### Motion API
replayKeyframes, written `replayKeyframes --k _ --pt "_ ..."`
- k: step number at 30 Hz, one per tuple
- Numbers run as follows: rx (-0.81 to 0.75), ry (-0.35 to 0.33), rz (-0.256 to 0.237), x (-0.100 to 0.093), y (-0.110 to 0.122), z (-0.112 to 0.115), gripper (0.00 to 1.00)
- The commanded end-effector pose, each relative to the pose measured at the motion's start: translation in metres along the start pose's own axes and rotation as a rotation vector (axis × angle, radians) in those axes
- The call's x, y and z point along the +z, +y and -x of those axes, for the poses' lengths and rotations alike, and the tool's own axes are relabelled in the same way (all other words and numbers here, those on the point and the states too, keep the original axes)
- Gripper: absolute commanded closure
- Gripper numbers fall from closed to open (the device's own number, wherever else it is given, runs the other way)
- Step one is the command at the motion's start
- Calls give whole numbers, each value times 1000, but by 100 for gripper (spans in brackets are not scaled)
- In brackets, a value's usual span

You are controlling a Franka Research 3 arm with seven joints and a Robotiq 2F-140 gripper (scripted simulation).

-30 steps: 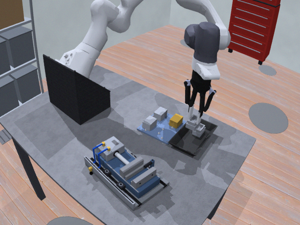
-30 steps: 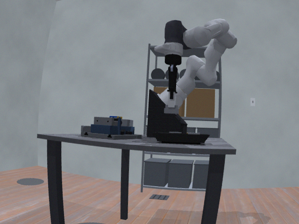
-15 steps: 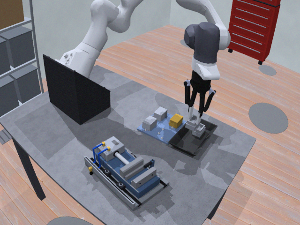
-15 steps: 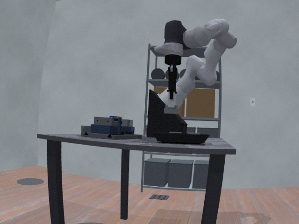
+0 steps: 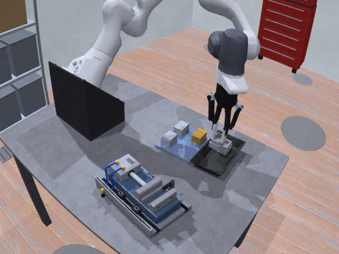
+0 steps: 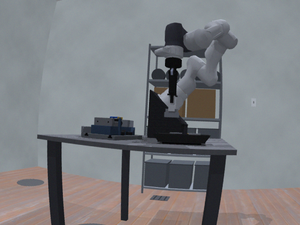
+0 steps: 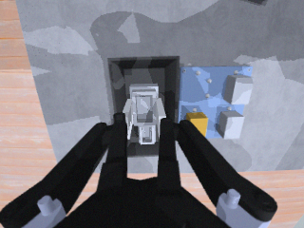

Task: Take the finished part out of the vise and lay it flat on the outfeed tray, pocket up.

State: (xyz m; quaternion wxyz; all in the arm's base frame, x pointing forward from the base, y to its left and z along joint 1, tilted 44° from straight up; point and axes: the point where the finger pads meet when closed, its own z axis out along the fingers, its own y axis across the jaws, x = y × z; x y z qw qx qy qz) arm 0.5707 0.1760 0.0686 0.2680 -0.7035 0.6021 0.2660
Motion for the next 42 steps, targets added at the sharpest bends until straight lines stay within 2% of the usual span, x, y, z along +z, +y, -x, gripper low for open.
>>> replayKeyframes --k 1,28,42 --pt "-3 3 -5 6 -1 -1 100" --pt "-3 3 -5 55 -1 -2 100" --pt "-3 3 -5 73 -1 -2 100"
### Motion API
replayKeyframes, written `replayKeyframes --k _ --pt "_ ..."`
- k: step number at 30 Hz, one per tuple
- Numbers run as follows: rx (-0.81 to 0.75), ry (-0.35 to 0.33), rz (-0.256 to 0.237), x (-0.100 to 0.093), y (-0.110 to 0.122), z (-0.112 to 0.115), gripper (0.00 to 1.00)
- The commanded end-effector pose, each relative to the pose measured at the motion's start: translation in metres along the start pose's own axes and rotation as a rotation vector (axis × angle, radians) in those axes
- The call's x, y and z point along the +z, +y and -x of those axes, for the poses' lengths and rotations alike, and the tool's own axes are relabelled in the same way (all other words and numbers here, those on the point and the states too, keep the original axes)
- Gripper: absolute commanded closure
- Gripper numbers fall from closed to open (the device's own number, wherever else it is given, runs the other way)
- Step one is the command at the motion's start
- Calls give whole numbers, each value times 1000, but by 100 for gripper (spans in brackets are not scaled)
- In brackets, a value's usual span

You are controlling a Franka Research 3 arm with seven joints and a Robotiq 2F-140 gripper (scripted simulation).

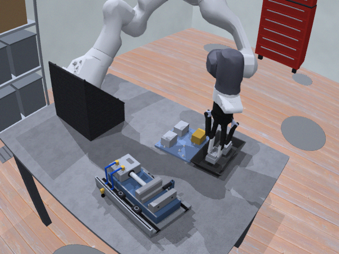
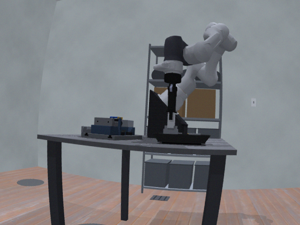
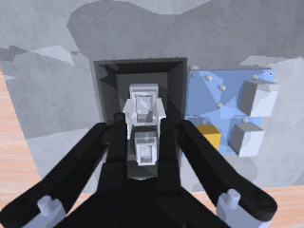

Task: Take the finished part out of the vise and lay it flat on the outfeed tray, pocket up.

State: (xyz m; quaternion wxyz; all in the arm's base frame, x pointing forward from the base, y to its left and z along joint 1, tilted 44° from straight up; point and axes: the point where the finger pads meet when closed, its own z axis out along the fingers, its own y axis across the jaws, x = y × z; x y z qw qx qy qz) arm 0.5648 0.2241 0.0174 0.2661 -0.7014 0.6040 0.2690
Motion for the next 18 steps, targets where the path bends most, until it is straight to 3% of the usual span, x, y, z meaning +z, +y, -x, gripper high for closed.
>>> replayKeyframes --k 1,18 --pt "-11 5 -9 3 -3 -1 100" --pt "-11 5 -9 13 -3 -1 100"
